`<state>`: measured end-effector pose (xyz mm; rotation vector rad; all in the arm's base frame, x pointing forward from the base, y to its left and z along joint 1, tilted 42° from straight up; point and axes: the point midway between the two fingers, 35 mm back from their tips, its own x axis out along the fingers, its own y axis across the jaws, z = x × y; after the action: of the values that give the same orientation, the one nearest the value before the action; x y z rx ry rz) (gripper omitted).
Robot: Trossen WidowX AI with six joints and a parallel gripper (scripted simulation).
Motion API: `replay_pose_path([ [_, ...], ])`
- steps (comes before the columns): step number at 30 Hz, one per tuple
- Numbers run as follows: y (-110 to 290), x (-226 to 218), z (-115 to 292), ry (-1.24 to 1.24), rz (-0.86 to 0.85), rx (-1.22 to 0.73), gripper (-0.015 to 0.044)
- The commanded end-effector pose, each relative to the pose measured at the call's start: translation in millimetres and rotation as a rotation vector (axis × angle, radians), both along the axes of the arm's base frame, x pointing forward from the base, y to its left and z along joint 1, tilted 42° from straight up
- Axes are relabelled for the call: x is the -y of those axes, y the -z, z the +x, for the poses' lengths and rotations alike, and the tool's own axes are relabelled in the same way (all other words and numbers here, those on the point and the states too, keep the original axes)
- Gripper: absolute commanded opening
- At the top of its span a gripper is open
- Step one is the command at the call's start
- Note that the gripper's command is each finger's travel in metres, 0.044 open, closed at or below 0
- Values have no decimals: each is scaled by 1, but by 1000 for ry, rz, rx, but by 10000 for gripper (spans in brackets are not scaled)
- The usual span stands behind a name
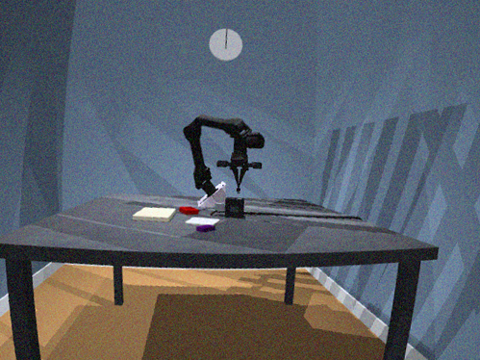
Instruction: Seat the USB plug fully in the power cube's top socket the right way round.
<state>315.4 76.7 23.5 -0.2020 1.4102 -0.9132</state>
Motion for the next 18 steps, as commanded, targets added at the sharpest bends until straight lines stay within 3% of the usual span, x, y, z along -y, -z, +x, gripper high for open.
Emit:
replay_pose_path([
  [1, 0, 0, 0, -72, 12, -61, 0],
  [18, 0, 0, 0, -408, 58, -349, 0],
])
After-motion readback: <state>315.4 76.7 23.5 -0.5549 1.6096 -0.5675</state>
